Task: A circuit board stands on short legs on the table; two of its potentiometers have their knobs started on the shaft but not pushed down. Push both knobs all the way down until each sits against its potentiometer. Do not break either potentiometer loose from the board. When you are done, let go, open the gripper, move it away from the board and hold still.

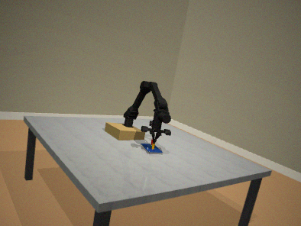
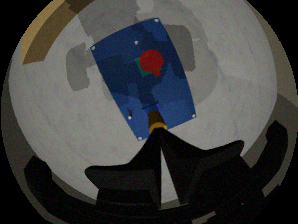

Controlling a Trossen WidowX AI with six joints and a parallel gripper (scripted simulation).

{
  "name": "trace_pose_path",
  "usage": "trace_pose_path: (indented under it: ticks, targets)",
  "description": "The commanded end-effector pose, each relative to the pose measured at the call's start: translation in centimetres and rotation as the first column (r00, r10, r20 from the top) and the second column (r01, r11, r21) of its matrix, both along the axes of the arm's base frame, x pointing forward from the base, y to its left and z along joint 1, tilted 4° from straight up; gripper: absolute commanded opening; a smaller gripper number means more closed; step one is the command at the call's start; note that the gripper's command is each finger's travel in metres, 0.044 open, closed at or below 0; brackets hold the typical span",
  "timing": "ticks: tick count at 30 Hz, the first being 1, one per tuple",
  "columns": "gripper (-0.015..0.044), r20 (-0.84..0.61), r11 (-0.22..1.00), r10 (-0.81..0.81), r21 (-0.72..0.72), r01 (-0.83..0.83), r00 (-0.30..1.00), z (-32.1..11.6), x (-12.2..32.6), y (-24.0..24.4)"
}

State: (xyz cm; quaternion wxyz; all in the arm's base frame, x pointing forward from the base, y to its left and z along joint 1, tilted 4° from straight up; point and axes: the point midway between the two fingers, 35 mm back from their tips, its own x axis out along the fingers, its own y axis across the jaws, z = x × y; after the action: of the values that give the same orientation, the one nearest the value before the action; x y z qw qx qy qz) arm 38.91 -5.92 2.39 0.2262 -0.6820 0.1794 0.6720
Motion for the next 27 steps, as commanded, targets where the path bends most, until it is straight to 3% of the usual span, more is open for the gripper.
trace_pose_path:
  ticks: [1,27]
  targets:
    - [0.0,-0.026,1.0,0.002,0.008,-0.002,1.0,-2.8,0.3,0.2]
    - [0.0,-0.026,1.0,0.002,0.008,-0.002,1.0,-0.5,0.4,0.1]
